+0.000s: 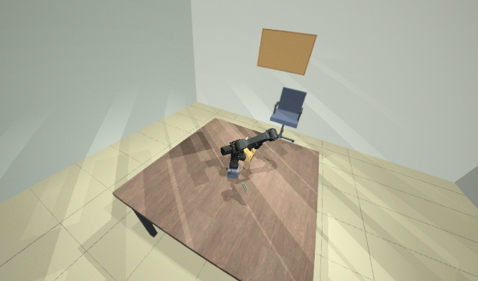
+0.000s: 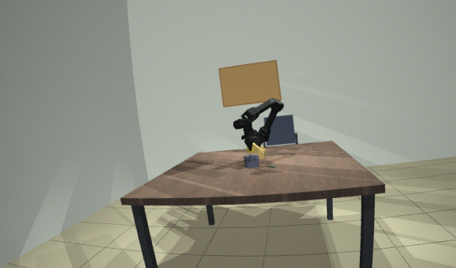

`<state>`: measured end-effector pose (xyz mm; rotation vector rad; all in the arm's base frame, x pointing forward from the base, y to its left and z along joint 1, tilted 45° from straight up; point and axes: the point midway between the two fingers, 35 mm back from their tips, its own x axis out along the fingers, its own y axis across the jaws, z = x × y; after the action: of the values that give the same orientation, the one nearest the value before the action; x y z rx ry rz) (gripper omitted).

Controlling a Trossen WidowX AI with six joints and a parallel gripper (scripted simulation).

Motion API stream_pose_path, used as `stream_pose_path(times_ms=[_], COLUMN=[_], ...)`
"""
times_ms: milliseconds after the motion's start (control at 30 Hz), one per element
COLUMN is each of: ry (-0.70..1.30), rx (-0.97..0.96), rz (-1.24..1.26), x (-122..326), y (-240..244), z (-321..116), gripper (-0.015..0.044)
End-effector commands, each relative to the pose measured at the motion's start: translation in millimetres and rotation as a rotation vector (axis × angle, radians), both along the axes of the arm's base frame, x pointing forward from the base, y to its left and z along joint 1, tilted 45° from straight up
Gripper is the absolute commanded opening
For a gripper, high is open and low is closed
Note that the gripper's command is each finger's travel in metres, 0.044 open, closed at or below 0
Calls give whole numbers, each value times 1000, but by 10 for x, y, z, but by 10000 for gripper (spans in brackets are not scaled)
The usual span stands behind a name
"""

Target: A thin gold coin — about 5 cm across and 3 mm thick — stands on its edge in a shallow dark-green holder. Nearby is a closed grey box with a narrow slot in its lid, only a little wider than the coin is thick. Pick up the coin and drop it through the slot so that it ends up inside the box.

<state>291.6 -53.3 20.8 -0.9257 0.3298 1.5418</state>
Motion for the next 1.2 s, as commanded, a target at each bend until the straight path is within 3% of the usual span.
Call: stream_pose_path(times_ms=[0, 1167], ry=[0, 2], rx=[-1, 0], rz=[1, -3], x=[-1, 6], y=[0, 114], z=[-2, -95], gripper=[0, 0])
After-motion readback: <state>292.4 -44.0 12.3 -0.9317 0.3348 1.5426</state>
